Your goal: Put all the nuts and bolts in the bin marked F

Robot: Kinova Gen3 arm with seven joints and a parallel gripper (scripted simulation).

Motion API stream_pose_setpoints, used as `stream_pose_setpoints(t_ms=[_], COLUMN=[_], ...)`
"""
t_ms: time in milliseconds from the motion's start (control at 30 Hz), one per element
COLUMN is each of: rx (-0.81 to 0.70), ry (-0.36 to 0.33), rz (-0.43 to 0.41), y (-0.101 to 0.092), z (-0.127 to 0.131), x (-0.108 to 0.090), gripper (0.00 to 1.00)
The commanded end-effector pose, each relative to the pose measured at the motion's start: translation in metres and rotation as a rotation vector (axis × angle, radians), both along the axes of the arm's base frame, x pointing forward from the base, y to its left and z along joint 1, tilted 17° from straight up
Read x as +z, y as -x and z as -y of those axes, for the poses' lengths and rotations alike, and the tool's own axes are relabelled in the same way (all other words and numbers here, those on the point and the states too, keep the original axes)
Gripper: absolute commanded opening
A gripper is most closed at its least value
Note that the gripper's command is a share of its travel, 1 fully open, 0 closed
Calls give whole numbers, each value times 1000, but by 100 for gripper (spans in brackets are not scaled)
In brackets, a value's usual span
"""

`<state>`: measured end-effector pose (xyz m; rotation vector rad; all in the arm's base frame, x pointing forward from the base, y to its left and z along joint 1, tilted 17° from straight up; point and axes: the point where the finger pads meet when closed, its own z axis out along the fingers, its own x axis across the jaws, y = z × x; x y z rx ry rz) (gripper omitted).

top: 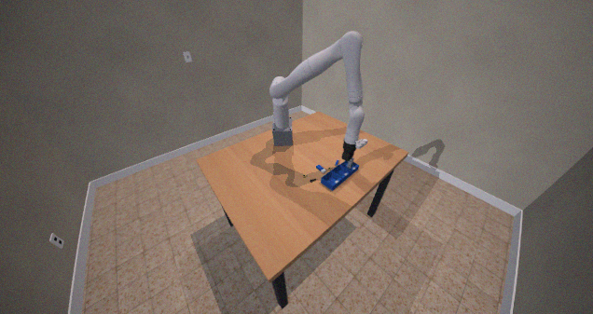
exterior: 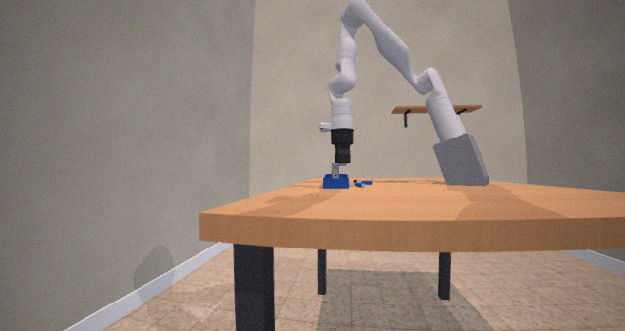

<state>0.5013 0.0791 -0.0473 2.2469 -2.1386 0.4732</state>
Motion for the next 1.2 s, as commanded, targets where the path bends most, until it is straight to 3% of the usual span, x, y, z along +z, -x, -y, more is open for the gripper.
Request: stream_pose_setpoints(t_ms=[0, 1167], rx=[0, 0], ry=[-1, -1], rz=[1, 1], y=[0, 1], z=[-1, -2], x=[1, 7], gripper=[31, 31])
